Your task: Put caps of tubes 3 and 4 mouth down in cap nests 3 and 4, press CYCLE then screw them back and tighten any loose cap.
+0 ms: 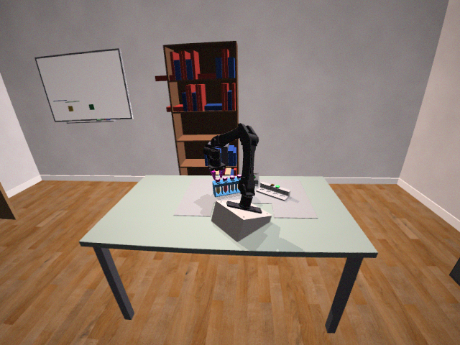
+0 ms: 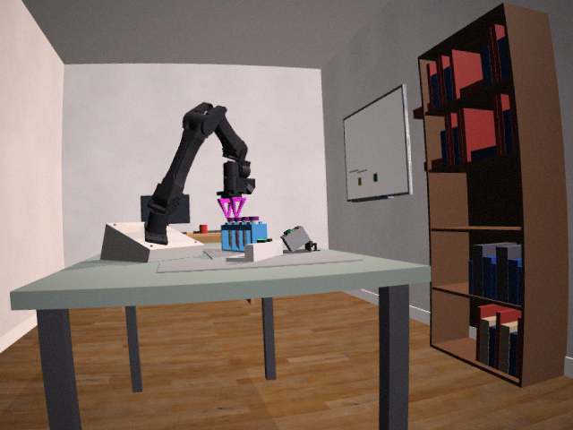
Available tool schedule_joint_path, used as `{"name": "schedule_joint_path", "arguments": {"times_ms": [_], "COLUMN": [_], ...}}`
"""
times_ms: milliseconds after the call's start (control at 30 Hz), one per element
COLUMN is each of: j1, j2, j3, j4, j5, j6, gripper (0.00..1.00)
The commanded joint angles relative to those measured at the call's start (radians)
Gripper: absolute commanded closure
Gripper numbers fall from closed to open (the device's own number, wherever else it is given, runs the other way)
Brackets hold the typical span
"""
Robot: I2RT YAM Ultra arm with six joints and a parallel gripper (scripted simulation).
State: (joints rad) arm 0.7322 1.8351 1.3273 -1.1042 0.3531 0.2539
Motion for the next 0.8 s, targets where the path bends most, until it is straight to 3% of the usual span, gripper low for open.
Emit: {"name": "schedule_joint_path", "arguments": {"times_ms": [0,267,600,733,767], "j1": [0.020,0.042,0.042,-0.045,-0.068], "j2": [-0.023,-0.032,-0.032,-0.100,-0.116], "j3": [0.034,0.102,0.104,0.064,0.057], "j4": [-0.038,-0.123,-0.125,-0.122,-0.121], "j5": [-0.001,-0.002,-0.002,0.001,0.001], "j6": [0.015,0.038,0.039,-0.387,-0.415], "gripper": [0.51,0.51,0.51,0.51,0.51]}}
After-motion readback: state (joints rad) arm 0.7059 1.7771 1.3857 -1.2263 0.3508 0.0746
